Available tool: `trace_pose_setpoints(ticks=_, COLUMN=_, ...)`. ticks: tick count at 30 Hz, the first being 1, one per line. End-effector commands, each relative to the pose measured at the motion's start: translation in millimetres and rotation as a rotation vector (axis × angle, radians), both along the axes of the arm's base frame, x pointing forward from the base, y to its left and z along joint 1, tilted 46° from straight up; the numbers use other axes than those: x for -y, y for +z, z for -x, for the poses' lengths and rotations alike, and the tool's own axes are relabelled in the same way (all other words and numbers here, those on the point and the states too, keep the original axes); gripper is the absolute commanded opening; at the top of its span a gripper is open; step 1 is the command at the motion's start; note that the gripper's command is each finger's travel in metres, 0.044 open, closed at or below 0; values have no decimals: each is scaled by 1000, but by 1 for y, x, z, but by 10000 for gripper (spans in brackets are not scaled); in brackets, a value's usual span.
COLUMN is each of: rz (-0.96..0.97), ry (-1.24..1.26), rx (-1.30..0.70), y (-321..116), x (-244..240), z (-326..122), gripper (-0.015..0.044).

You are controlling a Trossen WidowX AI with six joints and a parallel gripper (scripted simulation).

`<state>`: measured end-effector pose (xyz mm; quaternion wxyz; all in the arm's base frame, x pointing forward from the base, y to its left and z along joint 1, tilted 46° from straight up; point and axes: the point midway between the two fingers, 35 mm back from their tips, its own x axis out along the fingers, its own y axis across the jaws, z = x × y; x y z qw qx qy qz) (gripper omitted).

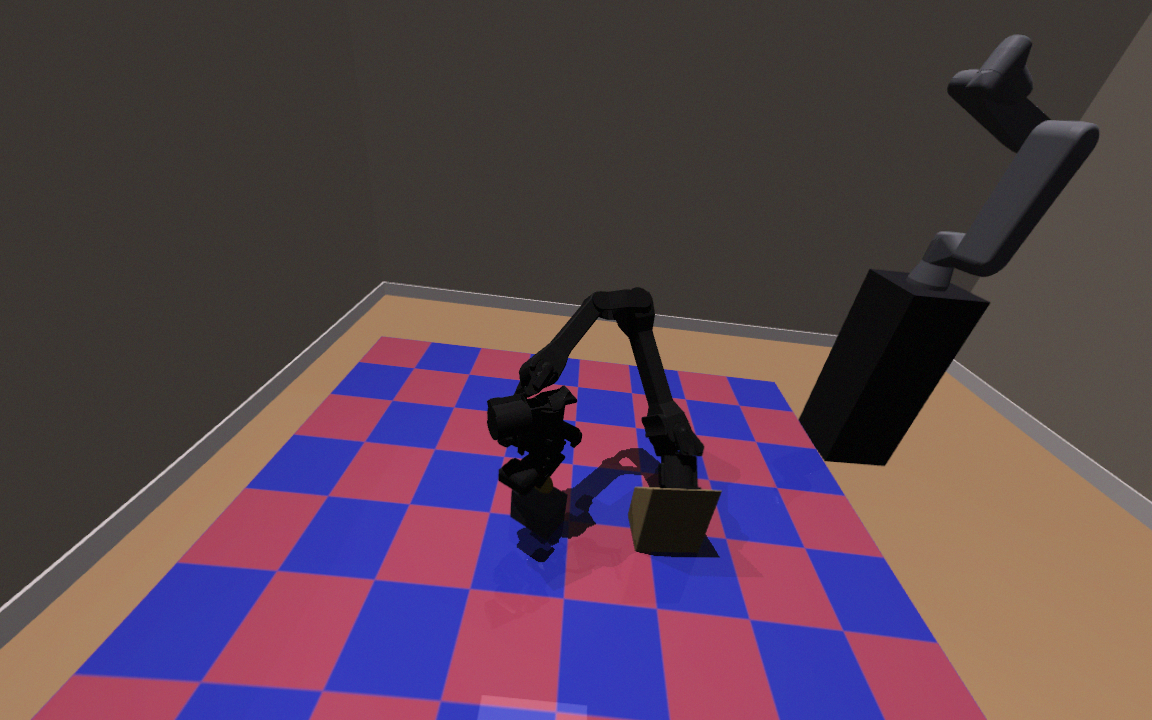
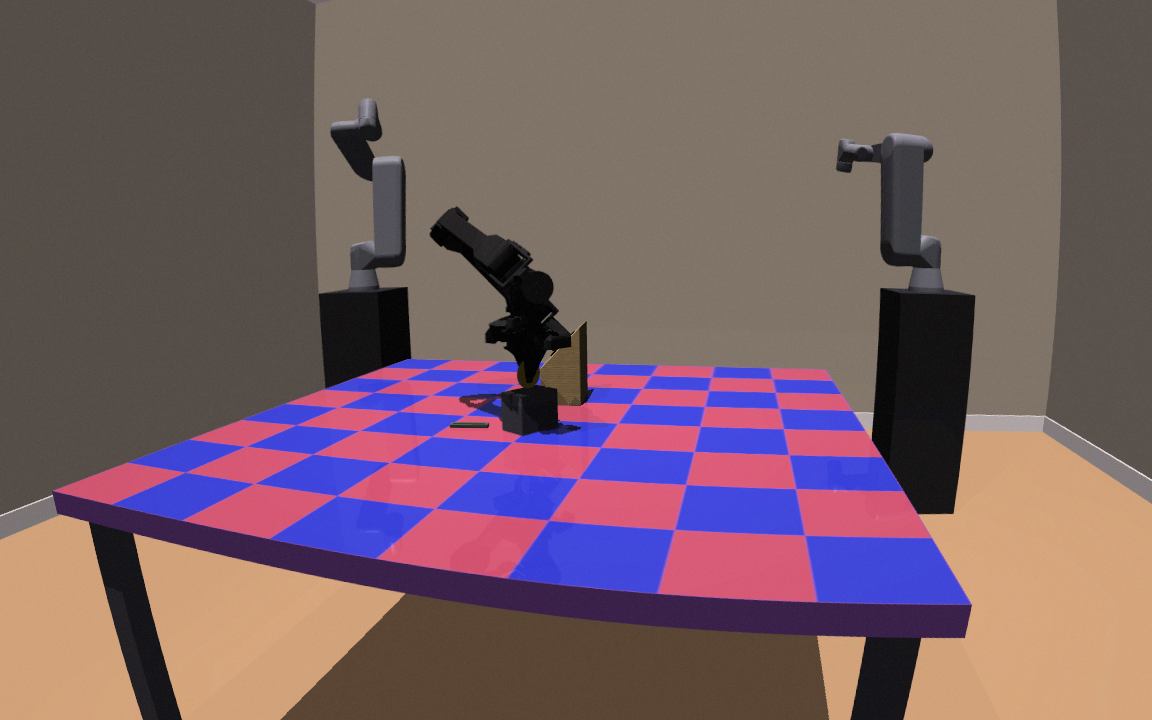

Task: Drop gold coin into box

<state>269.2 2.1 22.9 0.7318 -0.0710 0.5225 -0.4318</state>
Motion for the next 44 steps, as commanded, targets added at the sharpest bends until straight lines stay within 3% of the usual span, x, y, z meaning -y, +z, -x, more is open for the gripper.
trace_pose_setpoints(ticks=1, rz=5, ry=2, rx=-8, y=-2, x=2, z=1, gripper=0)
trace_pose_setpoints(ticks=5, rz=5, ry=2, rx=-8, y=-3, x=3, z=1, gripper=0)
trace_pose_setpoints(ticks=11, rz=0, ry=0, rx=0, y=-1, x=1, z=0, gripper=158)
trace_pose_setpoints(ticks=20, rz=0, ry=0, rx=0, y=-1, x=1, z=0, gripper=161)
trace_pose_setpoints(ticks=31, rz=7, ry=2, rx=-9, y=36, x=-35, z=7, gripper=440)
trace_pose_setpoints(ticks=44, rz=9, ry=2, rx=-10, y=38, x=-37, z=8, gripper=440)
